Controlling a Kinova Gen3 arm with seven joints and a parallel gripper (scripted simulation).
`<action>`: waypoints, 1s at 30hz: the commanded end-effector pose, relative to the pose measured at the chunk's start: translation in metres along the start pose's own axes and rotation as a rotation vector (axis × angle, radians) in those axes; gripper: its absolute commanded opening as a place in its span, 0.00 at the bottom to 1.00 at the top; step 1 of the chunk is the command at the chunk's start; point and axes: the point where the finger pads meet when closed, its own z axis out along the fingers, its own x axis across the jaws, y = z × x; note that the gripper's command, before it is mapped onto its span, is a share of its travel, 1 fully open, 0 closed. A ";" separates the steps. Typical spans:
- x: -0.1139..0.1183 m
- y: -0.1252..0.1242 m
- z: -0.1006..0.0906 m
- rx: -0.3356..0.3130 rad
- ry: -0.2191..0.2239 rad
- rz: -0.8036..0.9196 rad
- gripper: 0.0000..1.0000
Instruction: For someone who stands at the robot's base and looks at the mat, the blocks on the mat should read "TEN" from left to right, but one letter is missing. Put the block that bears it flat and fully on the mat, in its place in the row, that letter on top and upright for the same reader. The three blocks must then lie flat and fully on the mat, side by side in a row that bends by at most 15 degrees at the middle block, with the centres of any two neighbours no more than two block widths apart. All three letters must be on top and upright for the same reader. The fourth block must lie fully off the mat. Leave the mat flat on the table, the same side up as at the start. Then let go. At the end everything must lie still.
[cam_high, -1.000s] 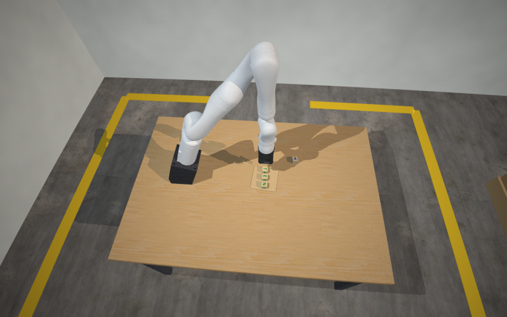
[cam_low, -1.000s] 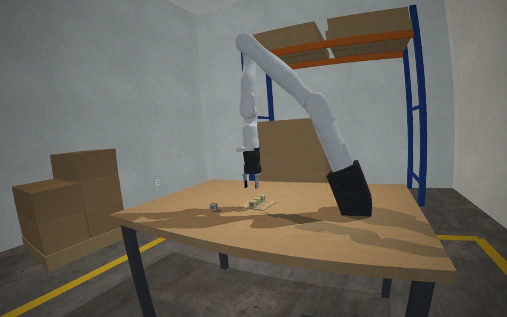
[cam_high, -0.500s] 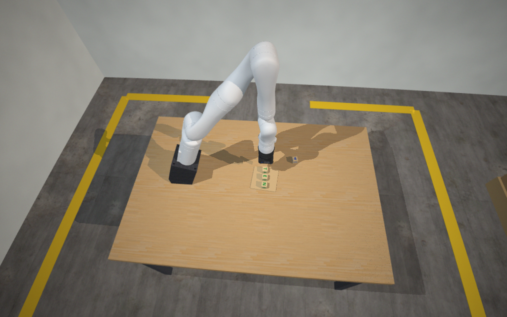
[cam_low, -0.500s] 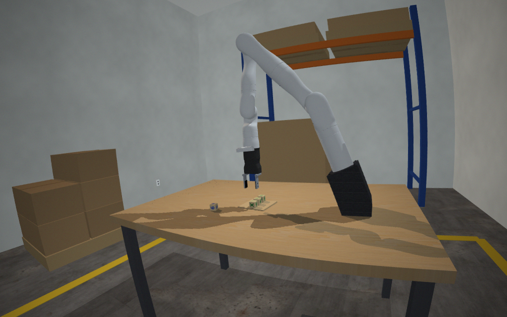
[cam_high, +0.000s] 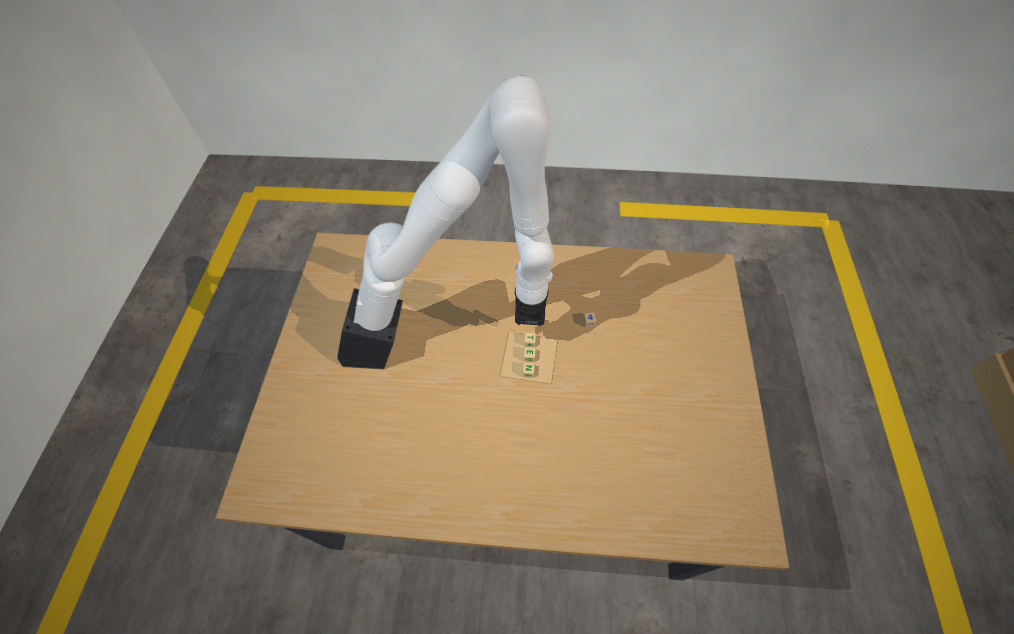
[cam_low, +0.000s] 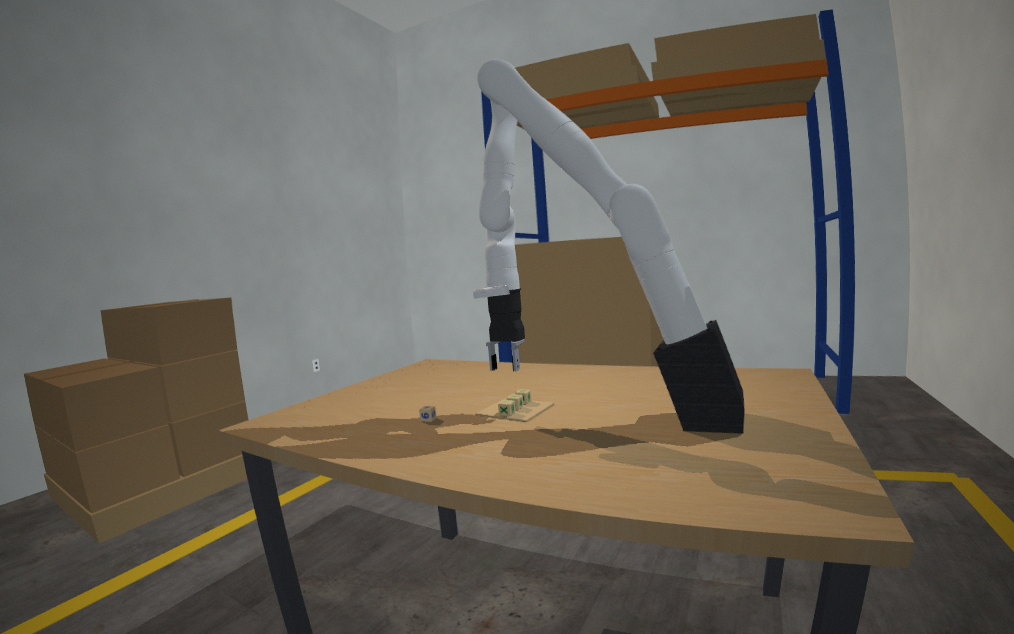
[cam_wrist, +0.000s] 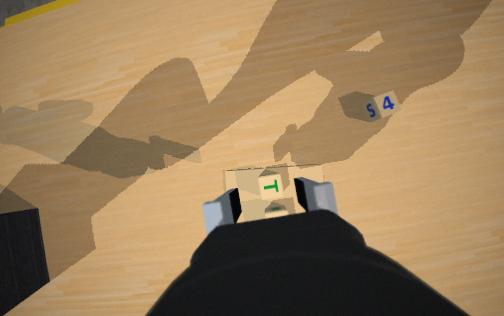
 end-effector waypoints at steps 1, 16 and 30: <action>0.004 -0.001 -0.013 0.003 0.012 0.012 1.00; 0.004 -0.001 -0.069 0.005 0.014 0.012 1.00; 0.004 -0.001 -0.072 0.005 0.017 0.012 1.00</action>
